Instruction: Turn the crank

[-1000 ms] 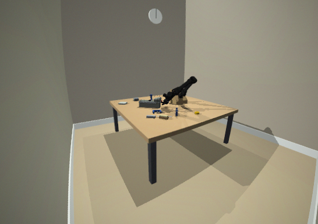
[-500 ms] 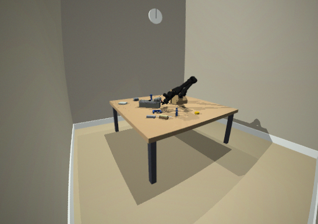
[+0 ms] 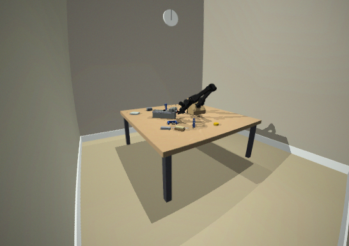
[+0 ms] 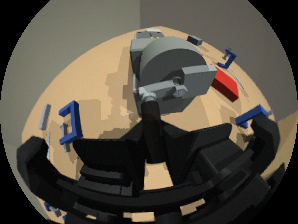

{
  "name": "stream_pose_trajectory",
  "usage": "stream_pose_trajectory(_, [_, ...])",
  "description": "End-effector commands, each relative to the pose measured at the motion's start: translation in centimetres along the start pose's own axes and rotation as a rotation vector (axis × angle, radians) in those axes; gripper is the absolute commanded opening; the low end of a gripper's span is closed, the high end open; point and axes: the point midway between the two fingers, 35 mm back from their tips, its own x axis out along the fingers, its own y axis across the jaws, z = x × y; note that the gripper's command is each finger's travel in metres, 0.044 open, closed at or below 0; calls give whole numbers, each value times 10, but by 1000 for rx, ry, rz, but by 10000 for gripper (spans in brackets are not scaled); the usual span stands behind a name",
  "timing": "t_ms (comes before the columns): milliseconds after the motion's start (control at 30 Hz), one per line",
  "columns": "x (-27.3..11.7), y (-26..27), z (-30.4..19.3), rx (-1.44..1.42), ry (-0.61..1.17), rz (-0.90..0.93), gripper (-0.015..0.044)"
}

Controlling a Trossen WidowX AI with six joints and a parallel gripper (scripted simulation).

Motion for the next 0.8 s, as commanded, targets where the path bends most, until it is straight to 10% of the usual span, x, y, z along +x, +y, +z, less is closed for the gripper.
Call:
stream_pose_trajectory(0, [-7, 3, 6, 2, -12, 8, 0])
stream_pose_trajectory(767, [-25, -11, 24, 1, -13, 7, 0])
